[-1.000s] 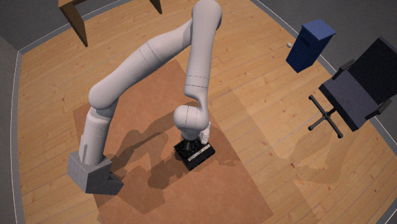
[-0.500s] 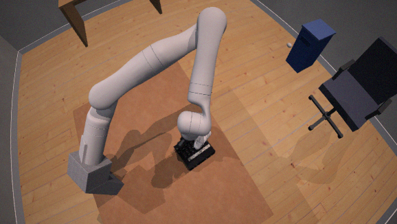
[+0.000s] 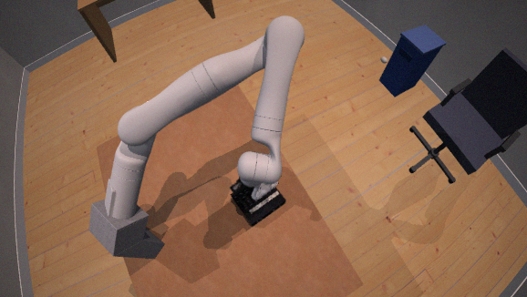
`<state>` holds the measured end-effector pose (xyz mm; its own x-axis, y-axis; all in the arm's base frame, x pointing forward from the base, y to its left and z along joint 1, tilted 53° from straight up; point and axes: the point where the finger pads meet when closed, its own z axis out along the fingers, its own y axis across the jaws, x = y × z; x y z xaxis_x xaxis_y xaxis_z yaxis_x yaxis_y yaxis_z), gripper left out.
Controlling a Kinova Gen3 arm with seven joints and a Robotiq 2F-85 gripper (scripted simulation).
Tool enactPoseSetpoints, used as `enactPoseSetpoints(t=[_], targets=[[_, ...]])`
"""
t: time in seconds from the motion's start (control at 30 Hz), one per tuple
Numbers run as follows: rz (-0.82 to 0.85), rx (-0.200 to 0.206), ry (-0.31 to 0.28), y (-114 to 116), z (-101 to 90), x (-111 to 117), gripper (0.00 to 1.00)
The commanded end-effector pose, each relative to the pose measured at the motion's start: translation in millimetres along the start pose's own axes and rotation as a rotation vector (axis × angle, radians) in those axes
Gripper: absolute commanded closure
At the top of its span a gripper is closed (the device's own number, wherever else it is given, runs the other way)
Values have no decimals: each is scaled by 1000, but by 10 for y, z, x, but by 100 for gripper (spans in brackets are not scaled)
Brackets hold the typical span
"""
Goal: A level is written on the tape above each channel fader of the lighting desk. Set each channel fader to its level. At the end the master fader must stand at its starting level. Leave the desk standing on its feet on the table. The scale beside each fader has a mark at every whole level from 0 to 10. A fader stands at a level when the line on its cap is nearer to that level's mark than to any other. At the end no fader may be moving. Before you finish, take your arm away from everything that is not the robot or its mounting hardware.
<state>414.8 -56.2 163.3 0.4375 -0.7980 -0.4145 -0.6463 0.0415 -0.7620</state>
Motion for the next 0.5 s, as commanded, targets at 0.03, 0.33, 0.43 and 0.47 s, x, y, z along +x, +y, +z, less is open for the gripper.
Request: enactPoseSetpoints(t=[0.03, 0.33, 0.43, 0.47], targets=[[16, -2, -5, 9, 15, -2, 0], [31, -2, -8, 9, 23, -8, 0], [31, -2, -8, 9, 23, -8, 0], [31, -2, -8, 9, 23, -8, 0]])
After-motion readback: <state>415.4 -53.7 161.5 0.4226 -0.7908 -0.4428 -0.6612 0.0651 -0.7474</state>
